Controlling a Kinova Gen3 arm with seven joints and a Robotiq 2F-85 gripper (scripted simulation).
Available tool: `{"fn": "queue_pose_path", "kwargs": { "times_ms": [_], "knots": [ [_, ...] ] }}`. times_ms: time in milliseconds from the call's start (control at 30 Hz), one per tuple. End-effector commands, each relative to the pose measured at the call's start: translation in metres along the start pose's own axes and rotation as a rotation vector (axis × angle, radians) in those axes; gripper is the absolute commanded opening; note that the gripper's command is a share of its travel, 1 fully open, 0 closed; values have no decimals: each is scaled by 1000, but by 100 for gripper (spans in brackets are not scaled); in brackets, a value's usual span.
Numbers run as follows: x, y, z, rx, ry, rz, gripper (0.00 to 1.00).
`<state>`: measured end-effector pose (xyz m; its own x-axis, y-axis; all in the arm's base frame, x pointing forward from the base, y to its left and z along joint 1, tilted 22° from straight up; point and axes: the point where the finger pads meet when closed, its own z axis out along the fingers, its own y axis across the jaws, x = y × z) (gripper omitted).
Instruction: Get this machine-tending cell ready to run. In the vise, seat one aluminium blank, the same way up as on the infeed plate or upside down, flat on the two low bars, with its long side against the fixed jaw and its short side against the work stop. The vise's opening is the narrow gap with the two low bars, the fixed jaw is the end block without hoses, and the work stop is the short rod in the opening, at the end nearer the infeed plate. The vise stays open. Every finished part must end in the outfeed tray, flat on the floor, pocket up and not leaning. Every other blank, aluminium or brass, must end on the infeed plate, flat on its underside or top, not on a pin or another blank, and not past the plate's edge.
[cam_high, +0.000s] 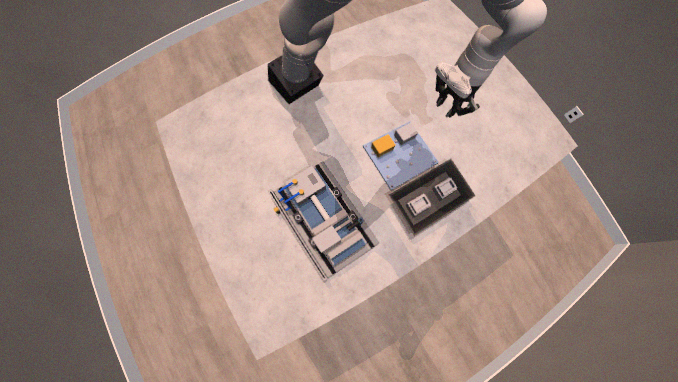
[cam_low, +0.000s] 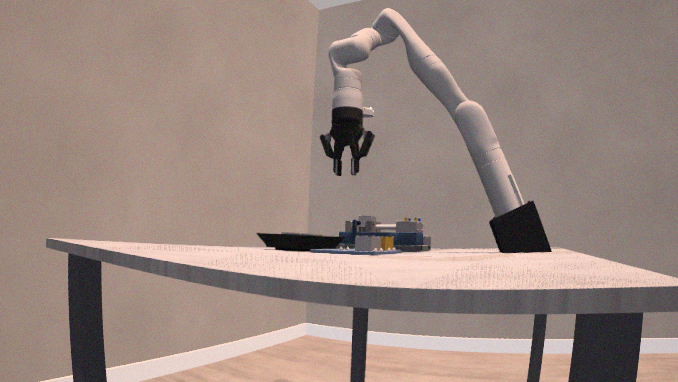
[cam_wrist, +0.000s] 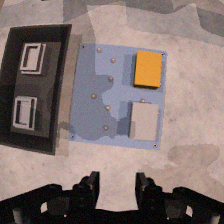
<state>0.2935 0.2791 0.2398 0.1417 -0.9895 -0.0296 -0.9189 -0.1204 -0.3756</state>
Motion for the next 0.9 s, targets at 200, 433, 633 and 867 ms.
{"fn": "queue_pose_path", "kwargs": {
  "times_ms": [200,433,633,867],
  "knots": [
    [-3,-2,0,4,-8,7,0],
    [-3,-2,0,4,-8,7,0],
    [-3,-1,2,3,-7,7,0],
    [-2,-1,5,2,-6,6,0]
  ]
}}
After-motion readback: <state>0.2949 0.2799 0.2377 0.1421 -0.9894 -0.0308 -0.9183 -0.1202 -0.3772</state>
